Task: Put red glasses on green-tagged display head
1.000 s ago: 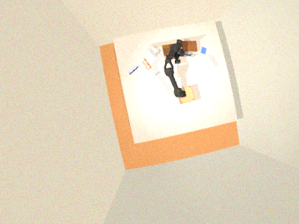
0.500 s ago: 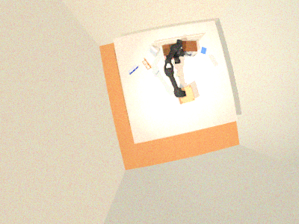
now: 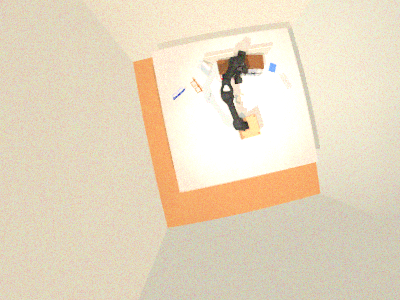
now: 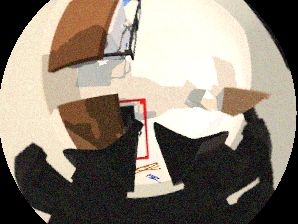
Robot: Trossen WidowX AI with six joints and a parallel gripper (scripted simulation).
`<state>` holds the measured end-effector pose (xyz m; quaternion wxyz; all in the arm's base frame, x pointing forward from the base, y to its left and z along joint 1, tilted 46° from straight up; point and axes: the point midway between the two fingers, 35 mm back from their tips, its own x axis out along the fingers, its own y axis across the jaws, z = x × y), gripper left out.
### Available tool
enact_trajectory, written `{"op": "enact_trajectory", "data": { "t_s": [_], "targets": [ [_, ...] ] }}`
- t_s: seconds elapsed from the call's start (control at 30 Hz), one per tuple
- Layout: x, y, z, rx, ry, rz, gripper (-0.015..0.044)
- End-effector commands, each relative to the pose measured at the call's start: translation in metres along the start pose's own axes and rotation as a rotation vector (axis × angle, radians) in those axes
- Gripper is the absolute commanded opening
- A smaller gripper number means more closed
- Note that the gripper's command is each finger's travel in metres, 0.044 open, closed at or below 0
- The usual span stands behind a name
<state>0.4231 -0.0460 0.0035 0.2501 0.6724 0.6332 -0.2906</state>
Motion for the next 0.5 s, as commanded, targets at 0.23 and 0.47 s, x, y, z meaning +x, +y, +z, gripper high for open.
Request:
{"op": "enact_trajectory", "data": {
  "t_s": [0.23, 0.47],
  "targets": [
    [-0.003, -0.037, 0.000, 0.000, -0.001, -0.021, 0.0107],
    [-0.013, -0.057, 0.001, 0.001, -0.001, -0.022, 0.0107]
  ]
}}
